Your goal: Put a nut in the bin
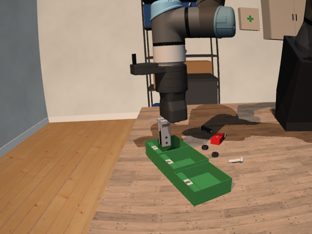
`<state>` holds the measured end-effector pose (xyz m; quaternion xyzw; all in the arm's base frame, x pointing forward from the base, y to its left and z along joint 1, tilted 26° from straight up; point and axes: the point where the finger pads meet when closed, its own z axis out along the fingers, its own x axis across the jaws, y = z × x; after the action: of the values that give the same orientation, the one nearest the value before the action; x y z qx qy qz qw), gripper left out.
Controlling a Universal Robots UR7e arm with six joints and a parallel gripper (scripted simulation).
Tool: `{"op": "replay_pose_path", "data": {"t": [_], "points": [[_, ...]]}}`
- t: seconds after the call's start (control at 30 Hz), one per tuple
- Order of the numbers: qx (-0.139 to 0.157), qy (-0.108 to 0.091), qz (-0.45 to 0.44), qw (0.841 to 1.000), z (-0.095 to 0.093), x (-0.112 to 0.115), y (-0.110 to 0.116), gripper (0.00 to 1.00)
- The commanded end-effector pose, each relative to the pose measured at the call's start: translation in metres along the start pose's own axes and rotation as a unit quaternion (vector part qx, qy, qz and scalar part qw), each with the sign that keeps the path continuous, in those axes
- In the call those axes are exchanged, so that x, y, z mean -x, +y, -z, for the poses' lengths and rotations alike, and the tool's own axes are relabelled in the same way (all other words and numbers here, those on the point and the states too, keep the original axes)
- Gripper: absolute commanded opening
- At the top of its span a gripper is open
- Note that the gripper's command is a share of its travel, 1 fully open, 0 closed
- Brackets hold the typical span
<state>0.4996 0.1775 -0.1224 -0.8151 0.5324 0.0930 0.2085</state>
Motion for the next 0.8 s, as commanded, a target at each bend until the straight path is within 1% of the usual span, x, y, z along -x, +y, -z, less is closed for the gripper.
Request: {"op": "replay_pose_path", "data": {"t": [0.0,0.17,0.77], "points": [[-0.001,0.001,0.0,1.0,-0.008,0.0,-0.001,0.31],[-0.001,0.001,0.0,1.0,-0.02,0.0,-0.001,0.31],[-0.001,0.001,0.0,1.0,-0.02,0.0,-0.001,0.31]]}}
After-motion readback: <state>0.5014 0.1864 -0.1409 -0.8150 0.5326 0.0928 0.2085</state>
